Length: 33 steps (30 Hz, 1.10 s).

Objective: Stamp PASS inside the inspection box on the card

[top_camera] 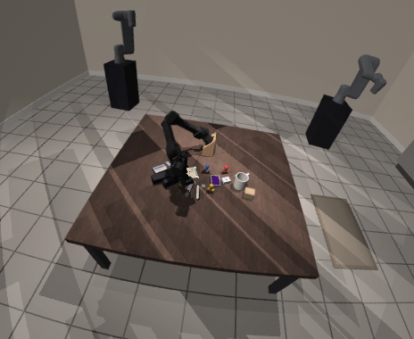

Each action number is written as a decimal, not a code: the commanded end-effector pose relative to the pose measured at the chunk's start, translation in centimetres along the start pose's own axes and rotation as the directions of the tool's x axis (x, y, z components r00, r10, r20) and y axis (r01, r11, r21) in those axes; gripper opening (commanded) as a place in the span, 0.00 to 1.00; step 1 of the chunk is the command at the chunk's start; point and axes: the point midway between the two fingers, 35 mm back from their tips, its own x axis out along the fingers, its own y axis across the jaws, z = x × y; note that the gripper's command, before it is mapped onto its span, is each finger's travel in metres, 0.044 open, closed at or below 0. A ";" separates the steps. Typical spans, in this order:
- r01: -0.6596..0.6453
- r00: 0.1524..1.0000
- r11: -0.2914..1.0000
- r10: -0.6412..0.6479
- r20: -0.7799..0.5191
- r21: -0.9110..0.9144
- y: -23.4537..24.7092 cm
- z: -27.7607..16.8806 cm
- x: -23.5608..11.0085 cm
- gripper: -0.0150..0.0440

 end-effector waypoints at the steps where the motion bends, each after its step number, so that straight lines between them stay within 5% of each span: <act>1: 0.008 1.000 1.000 -0.008 -0.001 -0.009 -0.2 -0.3 0.7 0.25; 4: 0.008 1.000 1.000 -0.008 -0.001 -0.009 -0.2 -0.3 0.7 0.25; 14: 0.002 1.000 1.000 -0.002 -0.001 0.000 -0.1 0.0 0.4 0.70; 18: 0.001 1.000 1.000 -0.001 -0.003 -0.001 0.1 0.0 -0.6 0.70; 25: 0.005 1.000 1.000 -0.005 -0.007 -0.011 -0.1 -0.1 -10.9 0.70; 33: 0.006 1.000 1.000 -0.006 -0.007 -0.011 -0.1 -0.1 -11.2 0.70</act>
